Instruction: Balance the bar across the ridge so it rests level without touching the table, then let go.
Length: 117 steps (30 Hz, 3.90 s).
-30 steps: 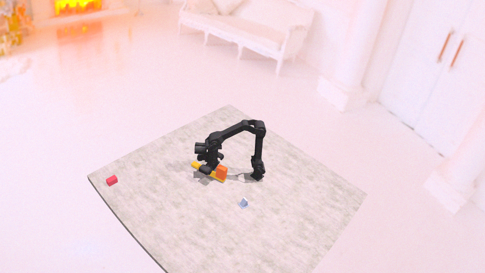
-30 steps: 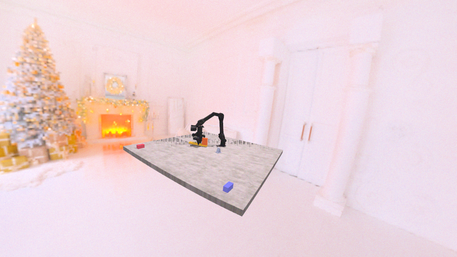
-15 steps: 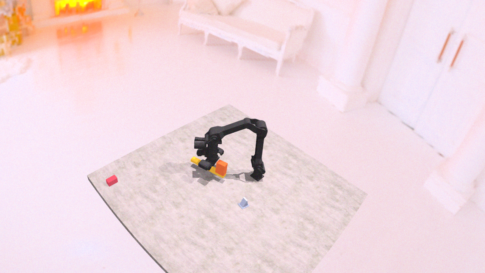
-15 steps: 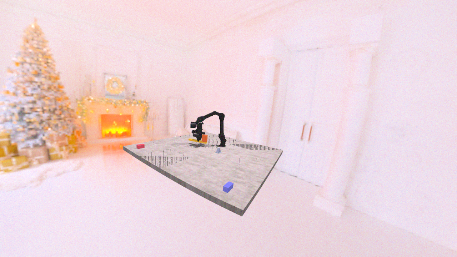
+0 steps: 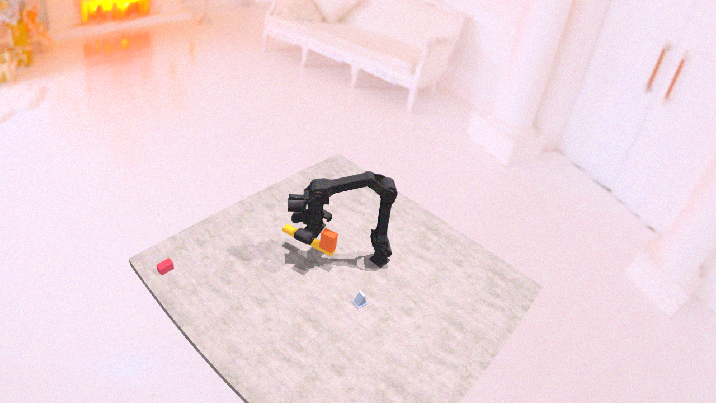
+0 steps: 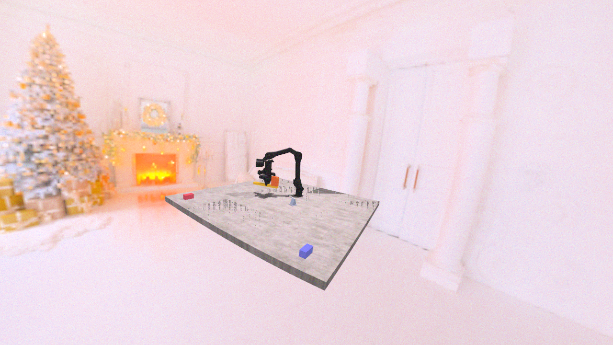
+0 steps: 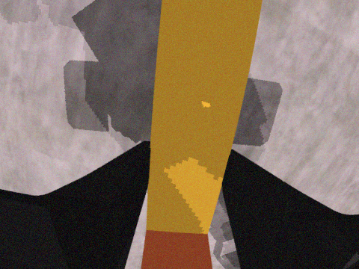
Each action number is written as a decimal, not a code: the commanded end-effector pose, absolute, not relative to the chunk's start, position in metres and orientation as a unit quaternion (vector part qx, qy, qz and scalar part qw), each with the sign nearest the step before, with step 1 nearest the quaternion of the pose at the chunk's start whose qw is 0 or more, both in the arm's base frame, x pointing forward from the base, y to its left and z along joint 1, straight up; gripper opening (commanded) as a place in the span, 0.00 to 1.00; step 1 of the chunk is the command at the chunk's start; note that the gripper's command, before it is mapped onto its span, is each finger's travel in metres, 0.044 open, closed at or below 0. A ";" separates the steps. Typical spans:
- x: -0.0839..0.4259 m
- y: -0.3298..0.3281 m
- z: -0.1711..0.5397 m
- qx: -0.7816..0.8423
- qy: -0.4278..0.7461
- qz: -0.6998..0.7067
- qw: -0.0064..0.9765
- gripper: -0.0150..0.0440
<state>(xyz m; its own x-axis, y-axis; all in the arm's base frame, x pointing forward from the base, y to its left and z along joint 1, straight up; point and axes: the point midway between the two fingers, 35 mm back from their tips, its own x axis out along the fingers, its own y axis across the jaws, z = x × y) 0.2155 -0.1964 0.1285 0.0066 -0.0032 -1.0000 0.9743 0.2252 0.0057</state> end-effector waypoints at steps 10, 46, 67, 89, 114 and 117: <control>0.220 -0.187 0.152 0.430 0.552 -0.431 0.570 0.25; 0.271 -0.054 0.153 0.257 0.651 -0.254 0.667 0.25; 0.274 0.028 0.153 0.150 0.684 -0.145 0.699 0.25; 0.268 0.090 0.150 0.078 0.695 -0.071 0.711 0.25; 0.268 0.092 0.111 0.078 0.695 -0.070 0.711 0.25; 0.269 0.092 0.111 0.078 0.695 -0.070 0.711 0.25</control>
<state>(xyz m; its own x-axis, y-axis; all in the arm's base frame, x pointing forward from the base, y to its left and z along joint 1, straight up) 0.2685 0.0915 0.1121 0.0225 0.0061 -0.9997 0.2045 0.9788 0.0106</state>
